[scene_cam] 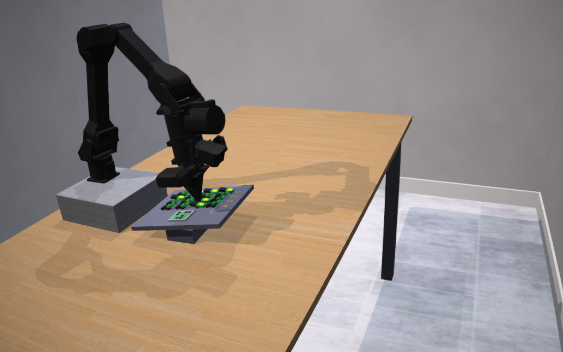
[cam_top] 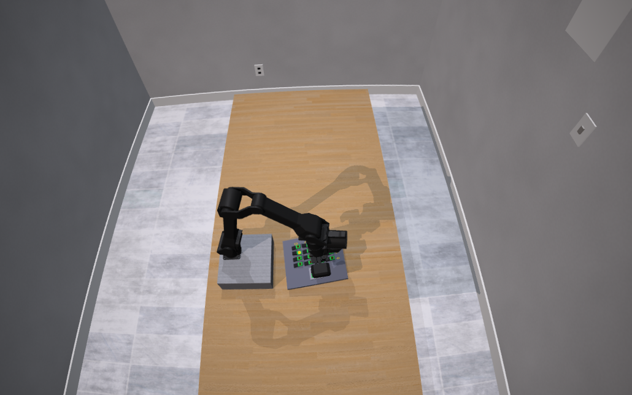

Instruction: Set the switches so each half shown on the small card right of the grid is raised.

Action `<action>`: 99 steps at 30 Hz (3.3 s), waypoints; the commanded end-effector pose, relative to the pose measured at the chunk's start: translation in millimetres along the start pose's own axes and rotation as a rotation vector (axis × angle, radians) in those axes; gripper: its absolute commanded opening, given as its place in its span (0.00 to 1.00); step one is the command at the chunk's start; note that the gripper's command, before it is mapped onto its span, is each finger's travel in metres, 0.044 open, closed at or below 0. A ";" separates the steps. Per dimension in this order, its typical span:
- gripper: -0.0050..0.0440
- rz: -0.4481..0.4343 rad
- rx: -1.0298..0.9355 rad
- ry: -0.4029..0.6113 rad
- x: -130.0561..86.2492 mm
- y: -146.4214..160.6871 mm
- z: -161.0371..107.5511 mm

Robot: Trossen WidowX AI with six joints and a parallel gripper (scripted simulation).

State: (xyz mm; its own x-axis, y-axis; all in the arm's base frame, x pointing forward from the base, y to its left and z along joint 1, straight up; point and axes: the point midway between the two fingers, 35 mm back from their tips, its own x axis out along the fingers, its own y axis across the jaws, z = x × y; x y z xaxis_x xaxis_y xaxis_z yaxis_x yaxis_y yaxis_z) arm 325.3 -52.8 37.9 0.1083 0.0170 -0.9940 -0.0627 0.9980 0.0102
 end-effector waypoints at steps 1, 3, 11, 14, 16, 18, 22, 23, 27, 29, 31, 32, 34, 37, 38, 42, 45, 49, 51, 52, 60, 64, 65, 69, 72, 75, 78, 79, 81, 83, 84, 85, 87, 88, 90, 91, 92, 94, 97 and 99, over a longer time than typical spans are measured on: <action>0.00 -0.016 -0.005 -0.098 -62.1 -3.0 11.0; 0.00 -0.017 -0.005 -0.101 -70.1 -2.7 9.4; 0.00 -0.013 -0.002 -0.074 -63.2 5.1 -0.2; 0.00 -0.016 -0.001 -0.075 -63.1 18.3 -9.8; 0.00 -0.015 -0.001 -0.075 -61.8 39.2 -27.3; 0.00 -0.013 -0.001 -0.075 -59.1 57.6 -46.7; 0.00 -0.012 -0.001 -0.075 -56.0 70.5 -63.1; 0.00 -0.012 -0.001 -0.075 -56.0 70.5 -63.1; 0.00 -0.012 -0.001 -0.079 -50.3 70.4 -62.3; 0.00 -0.012 -0.001 -0.079 -50.3 70.4 -62.3; 0.00 -0.012 -0.001 -0.072 -29.4 70.3 -62.6; 0.00 -0.012 -0.001 -0.078 -22.3 70.2 -62.7; 0.00 -0.011 -0.001 -0.082 -16.8 70.3 -62.9; 0.00 -0.010 0.001 -0.082 -16.8 70.0 -62.9; 0.00 -0.010 0.001 -0.082 -16.8 69.9 -62.9; 0.00 -0.010 0.001 -0.082 -13.6 69.9 -62.8; 0.00 -0.010 0.000 -0.082 -7.6 69.9 -62.7; 0.00 -0.010 0.000 -0.082 -6.1 69.8 -62.5; 0.00 -0.010 0.000 -0.082 -4.4 69.8 -62.4; 0.00 -0.010 0.000 -0.082 -3.2 69.8 -62.3; 0.00 -0.010 0.000 -0.082 7.2 69.7 -61.7; 0.00 -0.010 0.000 -0.093 4.6 69.7 -57.6; 0.00 -0.010 0.000 -0.097 3.8 69.7 -57.2; 0.00 -0.008 -0.002 -0.101 2.5 69.7 -57.1; 0.00 -0.008 -0.002 -0.101 2.5 69.7 -57.1; 0.00 -0.008 -0.002 -0.101 2.6 69.7 -57.1; 0.00 -0.008 -0.002 -0.101 3.0 69.7 -57.1; 0.00 -0.008 -0.002 -0.101 3.0 69.7 -57.1; 0.00 -0.008 -0.001 -0.096 4.6 69.9 -57.6; 0.00 -0.008 0.000 -0.090 6.3 70.1 -58.6; 0.00 -0.008 0.000 -0.089 6.6 70.1 -58.9; 0.00 -0.008 0.000 -0.088 7.0 70.1 -59.2; 0.00 -0.008 0.000 -0.089 7.0 70.1 -59.6; 0.00 -0.008 0.000 -0.089 7.2 70.1 -59.9; 0.00 -0.008 0.000 -0.086 8.2 70.1 -60.6; 0.00 -0.008 0.000 -0.085 8.6 70.1 -60.9; 0.00 -0.008 0.000 -0.085 8.6 70.1 -60.7; 0.00 -0.008 0.000 -0.084 9.2 70.1 -60.9; 0.00 -0.008 0.000 -0.084 9.3 70.1 -60.9; 0.00 -0.008 0.000 -0.084 9.6 70.1 -60.8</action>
State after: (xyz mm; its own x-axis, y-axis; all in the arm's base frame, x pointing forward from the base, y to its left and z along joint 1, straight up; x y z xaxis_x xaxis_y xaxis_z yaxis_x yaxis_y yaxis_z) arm 261.3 13.1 23.4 0.1902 0.0155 -0.9816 -0.0647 0.9979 0.0032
